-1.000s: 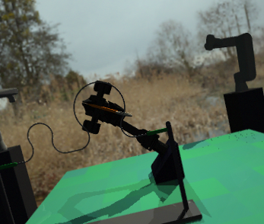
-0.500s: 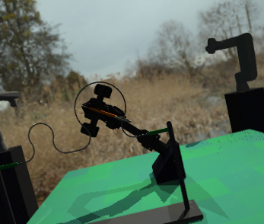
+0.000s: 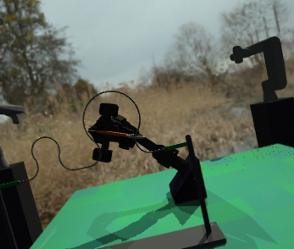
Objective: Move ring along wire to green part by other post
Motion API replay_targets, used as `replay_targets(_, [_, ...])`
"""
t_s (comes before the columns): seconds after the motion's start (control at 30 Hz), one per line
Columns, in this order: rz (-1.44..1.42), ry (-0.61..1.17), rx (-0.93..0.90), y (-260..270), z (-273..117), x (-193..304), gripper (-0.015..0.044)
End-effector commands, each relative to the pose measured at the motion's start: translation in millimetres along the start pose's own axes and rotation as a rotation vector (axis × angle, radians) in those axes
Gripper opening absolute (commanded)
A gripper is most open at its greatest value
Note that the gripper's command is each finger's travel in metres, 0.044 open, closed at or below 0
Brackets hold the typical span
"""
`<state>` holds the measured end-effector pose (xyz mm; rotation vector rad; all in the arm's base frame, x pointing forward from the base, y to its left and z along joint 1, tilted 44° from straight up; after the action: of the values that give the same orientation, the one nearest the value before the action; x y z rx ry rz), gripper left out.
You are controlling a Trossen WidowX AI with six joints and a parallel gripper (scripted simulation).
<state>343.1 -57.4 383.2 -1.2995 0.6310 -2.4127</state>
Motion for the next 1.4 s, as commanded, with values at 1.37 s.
replay_targets(1.37, [0.978, 0.127, -0.453, 150, -48, -54, -0.015])
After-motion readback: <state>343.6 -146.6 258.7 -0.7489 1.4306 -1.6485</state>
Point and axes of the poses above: the point midway between the two fingers, 35 mm back from their tips, its own z axis out along the fingers, its own y axis across the jaws, x = y × z, the point moved 1 cm from there along -z, back along the fingers, and after that the axes turned 9 degrees about z, right-handed, at the moved point
